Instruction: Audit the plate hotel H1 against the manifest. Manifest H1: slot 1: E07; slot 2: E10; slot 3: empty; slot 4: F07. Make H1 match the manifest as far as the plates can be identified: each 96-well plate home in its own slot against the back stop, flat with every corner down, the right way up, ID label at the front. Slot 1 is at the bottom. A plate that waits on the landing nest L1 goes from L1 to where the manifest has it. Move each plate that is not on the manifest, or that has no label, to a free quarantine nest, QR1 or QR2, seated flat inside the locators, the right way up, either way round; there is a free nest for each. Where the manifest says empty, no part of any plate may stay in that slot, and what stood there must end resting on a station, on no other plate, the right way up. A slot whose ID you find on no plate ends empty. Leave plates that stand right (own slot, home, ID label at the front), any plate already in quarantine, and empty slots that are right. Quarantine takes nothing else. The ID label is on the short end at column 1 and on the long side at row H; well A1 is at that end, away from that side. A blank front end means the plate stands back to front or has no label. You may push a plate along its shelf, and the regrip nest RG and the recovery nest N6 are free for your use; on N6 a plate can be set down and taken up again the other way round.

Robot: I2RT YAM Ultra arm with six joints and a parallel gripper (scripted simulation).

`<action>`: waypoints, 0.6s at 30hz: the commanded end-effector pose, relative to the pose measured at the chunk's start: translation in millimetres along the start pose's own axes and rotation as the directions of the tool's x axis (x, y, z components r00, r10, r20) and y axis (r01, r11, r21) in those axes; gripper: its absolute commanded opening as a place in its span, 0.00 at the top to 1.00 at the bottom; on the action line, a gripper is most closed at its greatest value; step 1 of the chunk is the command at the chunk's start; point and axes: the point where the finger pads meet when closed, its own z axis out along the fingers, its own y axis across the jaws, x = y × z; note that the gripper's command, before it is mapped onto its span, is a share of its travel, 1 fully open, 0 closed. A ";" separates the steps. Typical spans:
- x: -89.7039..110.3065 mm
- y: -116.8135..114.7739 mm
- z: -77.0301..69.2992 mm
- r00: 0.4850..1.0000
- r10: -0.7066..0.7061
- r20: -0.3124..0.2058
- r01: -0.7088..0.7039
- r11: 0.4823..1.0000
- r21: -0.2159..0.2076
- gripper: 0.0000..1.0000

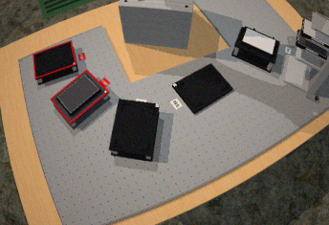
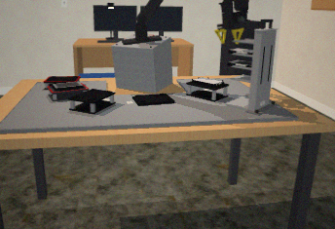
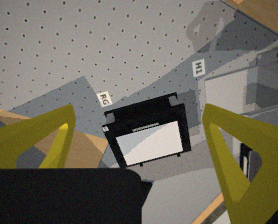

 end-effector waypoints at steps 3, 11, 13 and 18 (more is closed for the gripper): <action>-0.8 2.7 -7.6 0.989 -0.145 -0.038 0.142 0.988 -0.059 0.00; -4.7 -0.9 -22.9 0.964 -0.259 -0.059 0.254 0.964 -0.078 0.00; -5.0 -0.6 -22.9 0.964 -0.259 -0.057 0.254 0.964 -0.080 0.00; 2.5 3.5 -6.0 0.965 -0.255 -0.068 0.248 0.964 -0.094 0.00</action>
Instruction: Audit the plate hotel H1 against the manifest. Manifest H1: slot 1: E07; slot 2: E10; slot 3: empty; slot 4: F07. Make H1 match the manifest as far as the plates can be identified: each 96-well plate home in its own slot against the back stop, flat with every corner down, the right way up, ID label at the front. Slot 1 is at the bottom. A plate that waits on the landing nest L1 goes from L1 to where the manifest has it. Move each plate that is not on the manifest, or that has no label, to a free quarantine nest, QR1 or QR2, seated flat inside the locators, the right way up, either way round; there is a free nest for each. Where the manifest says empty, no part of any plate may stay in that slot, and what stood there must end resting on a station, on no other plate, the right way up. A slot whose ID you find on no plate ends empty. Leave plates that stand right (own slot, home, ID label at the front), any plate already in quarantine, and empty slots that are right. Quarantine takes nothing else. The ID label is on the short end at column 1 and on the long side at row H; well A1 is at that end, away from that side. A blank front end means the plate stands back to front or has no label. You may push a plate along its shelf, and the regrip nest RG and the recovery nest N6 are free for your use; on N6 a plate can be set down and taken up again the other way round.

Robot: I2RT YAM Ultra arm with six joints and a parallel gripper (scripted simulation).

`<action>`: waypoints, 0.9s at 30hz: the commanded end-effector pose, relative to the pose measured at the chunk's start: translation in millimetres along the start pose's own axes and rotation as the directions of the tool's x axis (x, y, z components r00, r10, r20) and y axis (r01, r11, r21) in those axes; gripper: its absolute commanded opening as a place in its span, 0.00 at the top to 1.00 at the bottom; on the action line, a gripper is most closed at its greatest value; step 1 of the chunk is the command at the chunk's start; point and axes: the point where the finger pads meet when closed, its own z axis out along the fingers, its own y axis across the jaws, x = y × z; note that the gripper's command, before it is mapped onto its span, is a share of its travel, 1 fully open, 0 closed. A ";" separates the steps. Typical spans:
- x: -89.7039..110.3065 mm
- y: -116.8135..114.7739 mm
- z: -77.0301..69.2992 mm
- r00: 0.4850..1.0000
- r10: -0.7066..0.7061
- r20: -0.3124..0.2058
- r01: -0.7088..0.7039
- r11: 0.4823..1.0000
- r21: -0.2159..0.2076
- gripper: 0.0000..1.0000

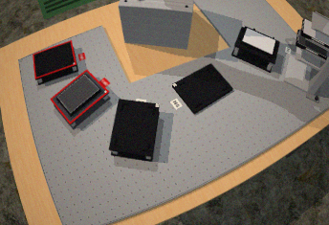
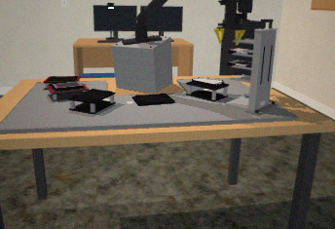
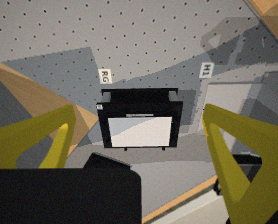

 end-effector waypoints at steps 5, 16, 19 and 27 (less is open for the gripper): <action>3.1 2.2 25.6 1.000 -0.015 -0.006 0.015 1.000 -0.010 0.00; 2.8 3.1 55.4 1.000 -0.016 -0.005 0.016 1.000 -0.010 0.00; 0.3 4.9 64.8 1.000 -0.023 -0.004 0.023 1.000 -0.009 0.00; -3.5 -3.7 69.1 1.000 -0.017 0.018 0.017 1.000 0.022 0.00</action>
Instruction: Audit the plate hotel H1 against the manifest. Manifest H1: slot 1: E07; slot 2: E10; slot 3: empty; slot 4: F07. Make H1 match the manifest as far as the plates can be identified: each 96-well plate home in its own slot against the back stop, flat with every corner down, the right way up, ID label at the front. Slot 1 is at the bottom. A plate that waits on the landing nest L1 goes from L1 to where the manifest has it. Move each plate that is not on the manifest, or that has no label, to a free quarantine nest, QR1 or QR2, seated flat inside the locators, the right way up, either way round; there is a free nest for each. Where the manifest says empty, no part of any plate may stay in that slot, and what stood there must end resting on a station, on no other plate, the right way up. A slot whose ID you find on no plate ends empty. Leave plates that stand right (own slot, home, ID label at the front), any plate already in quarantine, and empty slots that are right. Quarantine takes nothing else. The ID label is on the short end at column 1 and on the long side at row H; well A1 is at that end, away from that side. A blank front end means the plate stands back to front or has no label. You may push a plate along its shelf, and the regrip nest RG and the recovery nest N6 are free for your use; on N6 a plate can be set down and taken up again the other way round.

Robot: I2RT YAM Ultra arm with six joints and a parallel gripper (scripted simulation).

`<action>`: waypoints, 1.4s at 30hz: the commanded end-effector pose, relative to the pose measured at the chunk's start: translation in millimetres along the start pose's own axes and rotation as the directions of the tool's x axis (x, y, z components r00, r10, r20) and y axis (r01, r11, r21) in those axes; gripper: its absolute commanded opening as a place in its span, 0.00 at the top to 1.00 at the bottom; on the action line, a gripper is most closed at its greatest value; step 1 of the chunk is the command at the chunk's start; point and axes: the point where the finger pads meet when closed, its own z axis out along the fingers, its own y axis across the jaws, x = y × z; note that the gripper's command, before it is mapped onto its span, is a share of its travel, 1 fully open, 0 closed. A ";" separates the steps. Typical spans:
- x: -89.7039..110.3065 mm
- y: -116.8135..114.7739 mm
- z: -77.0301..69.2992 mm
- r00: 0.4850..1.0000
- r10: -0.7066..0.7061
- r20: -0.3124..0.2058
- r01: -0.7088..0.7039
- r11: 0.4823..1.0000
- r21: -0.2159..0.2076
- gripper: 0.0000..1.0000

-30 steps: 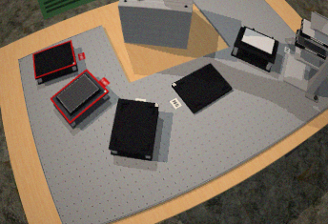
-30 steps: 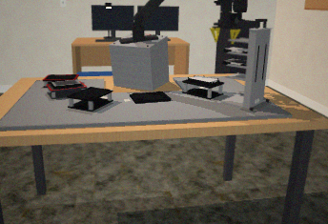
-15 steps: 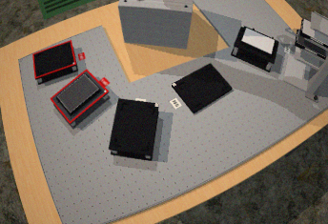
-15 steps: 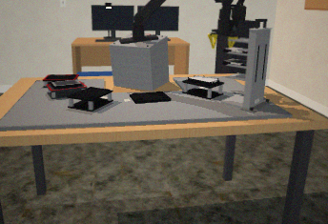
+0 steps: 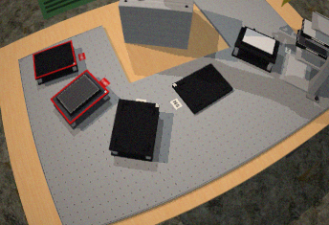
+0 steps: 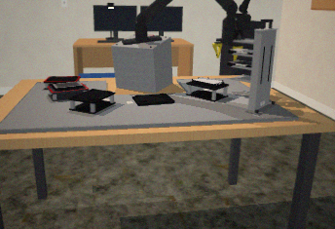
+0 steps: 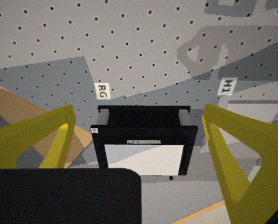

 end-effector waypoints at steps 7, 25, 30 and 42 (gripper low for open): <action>-6.3 -7.4 -6.7 1.000 -0.003 0.025 0.002 0.999 0.034 0.00; -6.3 -7.4 -6.6 1.000 -0.003 0.025 0.002 0.999 0.034 0.00; -3.4 -0.3 12.7 1.000 -0.011 0.011 0.011 1.000 0.011 0.00; -5.1 -6.7 23.1 1.000 -0.005 0.023 0.005 1.000 0.027 0.00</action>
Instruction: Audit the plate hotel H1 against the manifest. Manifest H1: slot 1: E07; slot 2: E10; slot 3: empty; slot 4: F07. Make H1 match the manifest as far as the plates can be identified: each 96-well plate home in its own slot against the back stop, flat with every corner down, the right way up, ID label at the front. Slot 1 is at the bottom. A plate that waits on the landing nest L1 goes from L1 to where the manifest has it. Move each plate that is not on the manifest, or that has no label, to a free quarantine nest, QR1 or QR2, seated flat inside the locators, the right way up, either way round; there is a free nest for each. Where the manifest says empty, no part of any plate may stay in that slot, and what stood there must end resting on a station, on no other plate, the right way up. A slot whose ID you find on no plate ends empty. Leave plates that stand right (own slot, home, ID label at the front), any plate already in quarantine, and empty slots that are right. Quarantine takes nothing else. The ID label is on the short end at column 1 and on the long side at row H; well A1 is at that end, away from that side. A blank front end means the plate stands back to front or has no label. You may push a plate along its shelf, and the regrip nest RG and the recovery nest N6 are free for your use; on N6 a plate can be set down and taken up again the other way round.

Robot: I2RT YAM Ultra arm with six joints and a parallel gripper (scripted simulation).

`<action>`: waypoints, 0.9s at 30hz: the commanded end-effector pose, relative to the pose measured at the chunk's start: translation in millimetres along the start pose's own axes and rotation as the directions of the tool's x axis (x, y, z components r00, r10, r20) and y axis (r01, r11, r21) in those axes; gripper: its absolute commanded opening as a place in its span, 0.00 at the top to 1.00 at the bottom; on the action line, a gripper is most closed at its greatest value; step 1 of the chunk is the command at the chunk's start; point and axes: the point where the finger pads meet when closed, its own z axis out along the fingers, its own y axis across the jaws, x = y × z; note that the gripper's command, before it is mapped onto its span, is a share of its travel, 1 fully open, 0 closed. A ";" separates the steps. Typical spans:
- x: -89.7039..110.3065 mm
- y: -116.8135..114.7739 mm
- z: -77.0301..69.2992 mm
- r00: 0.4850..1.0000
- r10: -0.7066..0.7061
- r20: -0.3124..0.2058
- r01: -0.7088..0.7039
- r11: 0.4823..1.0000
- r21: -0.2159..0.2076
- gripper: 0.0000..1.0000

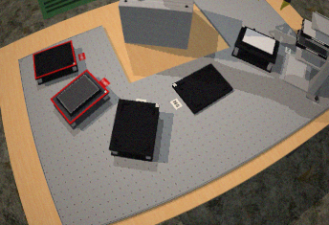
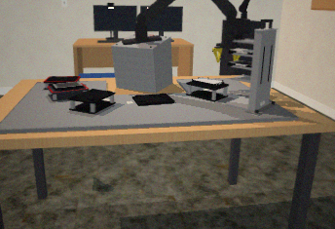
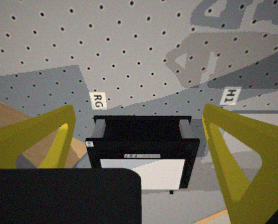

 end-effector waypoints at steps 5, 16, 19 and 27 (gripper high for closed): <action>-2.2 -1.6 11.9 1.000 -0.008 0.010 0.008 1.000 0.009 0.00; -6.4 -13.2 20.3 1.000 0.001 0.027 -0.002 0.999 0.035 0.00; -4.3 -7.1 19.8 1.000 -0.001 0.018 0.000 1.000 0.025 0.00; -4.3 -7.1 19.8 1.000 -0.001 0.018 0.000 1.000 0.025 0.00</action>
